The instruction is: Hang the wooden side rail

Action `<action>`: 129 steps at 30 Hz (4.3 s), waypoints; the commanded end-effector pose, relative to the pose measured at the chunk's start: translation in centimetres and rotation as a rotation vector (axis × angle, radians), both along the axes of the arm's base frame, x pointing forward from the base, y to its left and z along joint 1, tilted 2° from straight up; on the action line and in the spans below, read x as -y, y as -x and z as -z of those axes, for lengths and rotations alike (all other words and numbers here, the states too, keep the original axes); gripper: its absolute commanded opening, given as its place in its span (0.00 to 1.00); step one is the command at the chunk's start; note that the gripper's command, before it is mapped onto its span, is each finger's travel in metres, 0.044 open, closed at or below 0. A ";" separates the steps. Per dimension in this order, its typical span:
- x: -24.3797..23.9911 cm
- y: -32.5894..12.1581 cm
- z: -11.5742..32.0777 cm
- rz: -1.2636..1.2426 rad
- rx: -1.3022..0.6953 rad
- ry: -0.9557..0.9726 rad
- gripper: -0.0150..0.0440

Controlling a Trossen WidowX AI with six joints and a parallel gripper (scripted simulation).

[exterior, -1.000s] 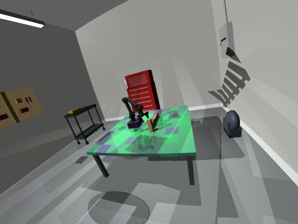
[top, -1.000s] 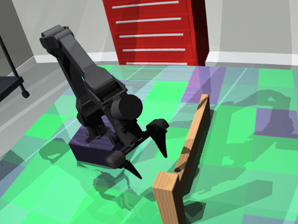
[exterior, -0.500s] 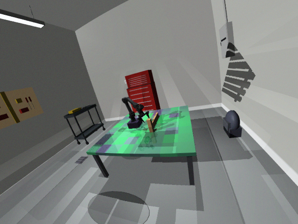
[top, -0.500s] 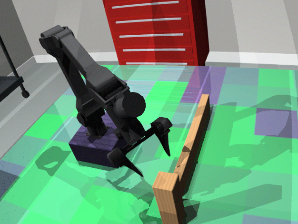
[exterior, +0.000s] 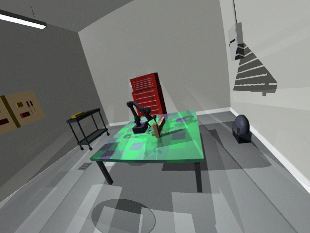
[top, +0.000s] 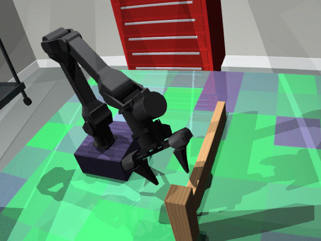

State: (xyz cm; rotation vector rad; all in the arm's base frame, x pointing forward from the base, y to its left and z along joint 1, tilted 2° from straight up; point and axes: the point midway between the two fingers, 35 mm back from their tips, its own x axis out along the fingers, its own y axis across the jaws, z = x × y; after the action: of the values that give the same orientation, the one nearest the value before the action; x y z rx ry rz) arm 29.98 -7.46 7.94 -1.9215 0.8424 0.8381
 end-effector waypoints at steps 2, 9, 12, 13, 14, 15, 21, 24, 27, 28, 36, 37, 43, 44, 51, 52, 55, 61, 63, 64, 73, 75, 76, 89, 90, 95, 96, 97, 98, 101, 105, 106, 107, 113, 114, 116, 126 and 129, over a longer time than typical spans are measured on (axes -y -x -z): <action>-0.7 -0.6 0.6 0.539 0.195 -0.252 1.00; -1.3 -1.4 0.3 0.904 0.398 -0.469 1.00; -1.7 -2.0 -0.1 1.031 0.485 -0.561 1.00; -1.8 -2.1 -0.1 1.064 0.508 -0.586 1.00; -1.8 -2.2 -0.2 1.097 0.530 -0.611 1.00; -1.9 -2.3 -0.2 1.130 0.553 -0.636 1.00; -1.9 -2.1 -0.1 1.333 0.702 -0.758 1.00; -1.8 -1.9 0.1 1.430 0.783 -0.818 1.00; -1.7 -1.7 0.2 1.521 0.869 -0.882 1.00; -1.7 -1.6 0.2 1.548 0.903 -0.900 1.00; -1.6 -0.9 0.3 1.748 1.154 -1.103 1.00; -1.6 -0.8 0.3 1.769 1.187 -1.132 1.00; -1.5 -0.3 0.3 1.874 1.378 -1.318 1.00; -1.5 -0.3 0.3 1.880 1.392 -1.332 1.00; -1.5 -0.2 0.3 1.881 1.394 -1.335 1.00; -1.5 -0.2 0.3 1.881 1.394 -1.335 1.00; -1.5 -0.2 0.3 1.881 1.394 -1.335 1.00; -1.5 -0.2 0.3 1.881 1.394 -1.335 1.00; -1.5 -0.2 0.3 1.881 1.394 -1.335 1.00; -1.5 -0.2 0.3 1.881 1.394 -1.335 1.00; -1.5 -0.2 0.3 1.881 1.394 -1.335 1.00; -1.5 -0.2 0.3 1.881 1.394 -1.335 1.00; -1.5 -0.2 0.3 1.881 1.394 -1.335 1.00; -3.2 -2.5 1.1 1.673 0.907 -0.873 1.00; -3.4 -2.7 1.2 1.635 0.842 -0.823 1.00; -4.5 -3.5 1.4 1.417 0.520 -0.605 1.00; -4.8 -3.6 1.4 1.368 0.457 -0.569 1.00; -5.0 -3.7 1.4 1.318 0.395 -0.534 1.00; -5.3 -3.8 1.4 1.266 0.333 -0.502 1.00; -6.0 -3.9 1.3 1.101 0.155 -0.419 1.00; -7.0 -3.9 1.0 0.864 -0.068 -0.337 1.00; -7.2 -3.9 0.9 0.802 -0.120 -0.321 1.00; -7.5 -3.9 0.8 0.739 -0.171 -0.308 1.00; -9.1 -3.4 -0.4 0.344 -0.439 -0.266 1.00; -9.3 -3.3 -0.6 0.297 -0.471 -0.271 1.00; -9.6 -3.2 -0.9 0.202 -0.514 -0.265 1.00; -9.7 -3.2 -1.0 0.166 -0.530 -0.265 1.00; -9.7 -3.2 -1.0 0.166 -0.530 -0.265 1.00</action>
State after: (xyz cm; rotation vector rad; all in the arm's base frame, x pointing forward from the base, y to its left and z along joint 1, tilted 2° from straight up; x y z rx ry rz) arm 33.29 1.64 8.78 -1.3419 1.2045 1.0982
